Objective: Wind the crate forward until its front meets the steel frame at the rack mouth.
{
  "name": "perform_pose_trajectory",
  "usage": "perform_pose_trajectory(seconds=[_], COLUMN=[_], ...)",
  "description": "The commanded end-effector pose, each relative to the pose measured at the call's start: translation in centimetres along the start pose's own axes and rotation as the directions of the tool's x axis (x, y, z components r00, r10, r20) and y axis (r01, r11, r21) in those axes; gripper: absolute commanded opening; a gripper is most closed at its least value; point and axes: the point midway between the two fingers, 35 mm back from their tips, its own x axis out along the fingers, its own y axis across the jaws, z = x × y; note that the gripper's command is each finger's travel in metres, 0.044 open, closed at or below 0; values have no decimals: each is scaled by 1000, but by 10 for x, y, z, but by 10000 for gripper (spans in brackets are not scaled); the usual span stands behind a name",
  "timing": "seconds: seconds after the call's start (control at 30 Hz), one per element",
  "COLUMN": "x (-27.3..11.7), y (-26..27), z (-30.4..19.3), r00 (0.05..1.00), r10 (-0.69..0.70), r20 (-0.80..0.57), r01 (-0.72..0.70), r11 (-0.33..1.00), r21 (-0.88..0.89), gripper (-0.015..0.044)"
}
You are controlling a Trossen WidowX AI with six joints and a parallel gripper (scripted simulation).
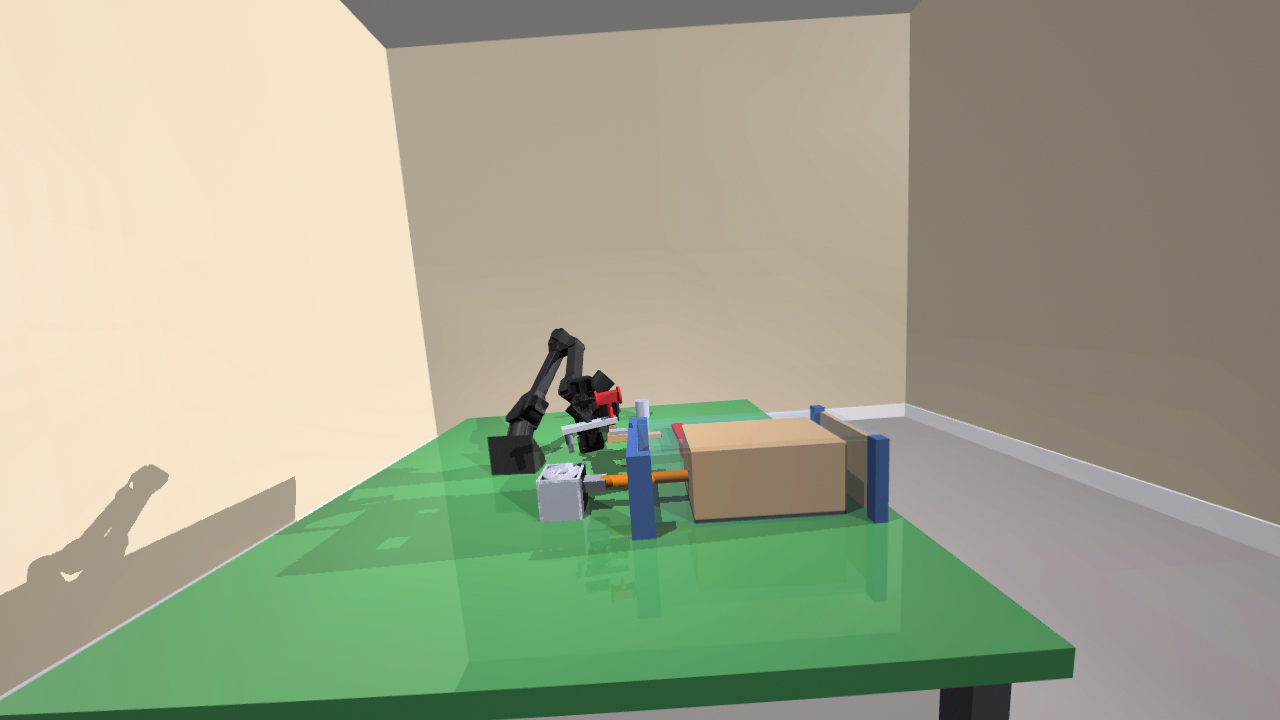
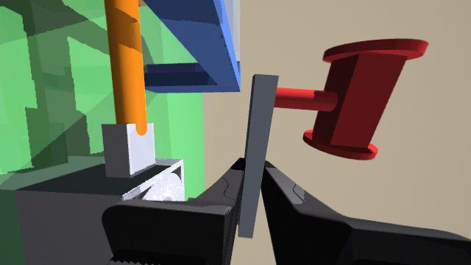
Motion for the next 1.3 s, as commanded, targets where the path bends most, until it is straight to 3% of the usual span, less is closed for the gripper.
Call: perform_pose_trajectory(seconds=[0.0, 0.4, 1.27], x=[10, 17, 17], y=[-7, 3, 28], z=[-15, -22, -25], r00=[1000, 999, 999], r10=[-29, -34, -33], r20=[-1, 37, 37], r01=[29, 37, 37], r11=[1000, 995, 995], r21=[-9, -90, -90], gripper=[0, 0, 0])
